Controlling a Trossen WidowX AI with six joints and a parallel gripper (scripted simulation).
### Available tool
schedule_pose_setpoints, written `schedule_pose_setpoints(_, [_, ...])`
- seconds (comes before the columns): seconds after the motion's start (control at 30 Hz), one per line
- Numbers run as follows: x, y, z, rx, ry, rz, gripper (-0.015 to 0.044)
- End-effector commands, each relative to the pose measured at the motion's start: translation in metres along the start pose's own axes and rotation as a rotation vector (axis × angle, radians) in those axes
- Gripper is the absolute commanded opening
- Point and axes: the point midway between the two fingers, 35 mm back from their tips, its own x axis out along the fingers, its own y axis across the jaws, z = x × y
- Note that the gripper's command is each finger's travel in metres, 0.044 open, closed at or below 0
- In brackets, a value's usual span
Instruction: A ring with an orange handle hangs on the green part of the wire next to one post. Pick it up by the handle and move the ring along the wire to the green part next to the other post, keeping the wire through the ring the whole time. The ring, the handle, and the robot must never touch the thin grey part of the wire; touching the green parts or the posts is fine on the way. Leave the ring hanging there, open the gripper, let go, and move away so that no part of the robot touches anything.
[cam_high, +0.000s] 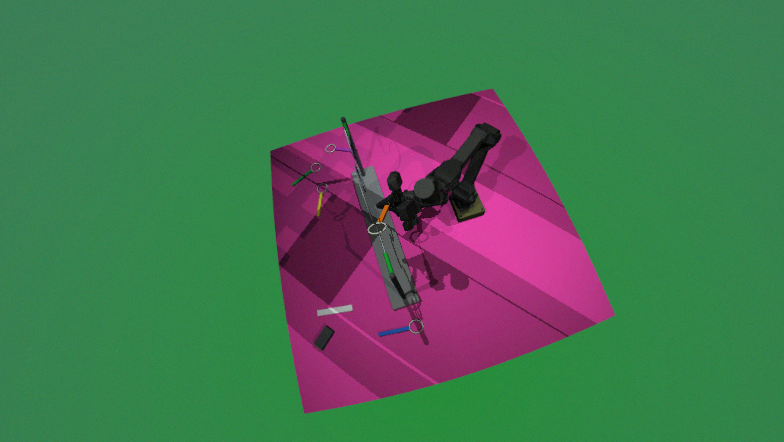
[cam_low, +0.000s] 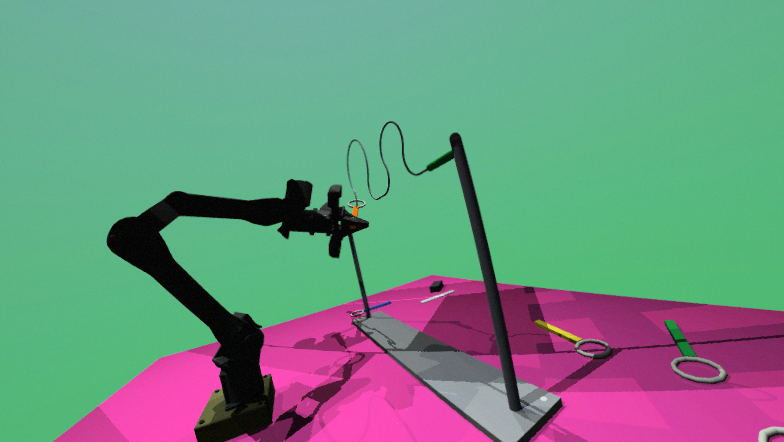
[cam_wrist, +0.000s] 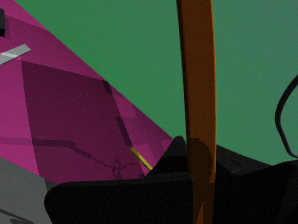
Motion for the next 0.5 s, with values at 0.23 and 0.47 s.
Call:
schedule_pose_setpoints(0.23, [0.002, 0.031, 0.001, 0.16, -0.008, 0.092, -0.015])
schedule_pose_setpoints(0.47, [0.001, 0.046, 0.004, 0.246, -0.014, 0.138, -0.015])
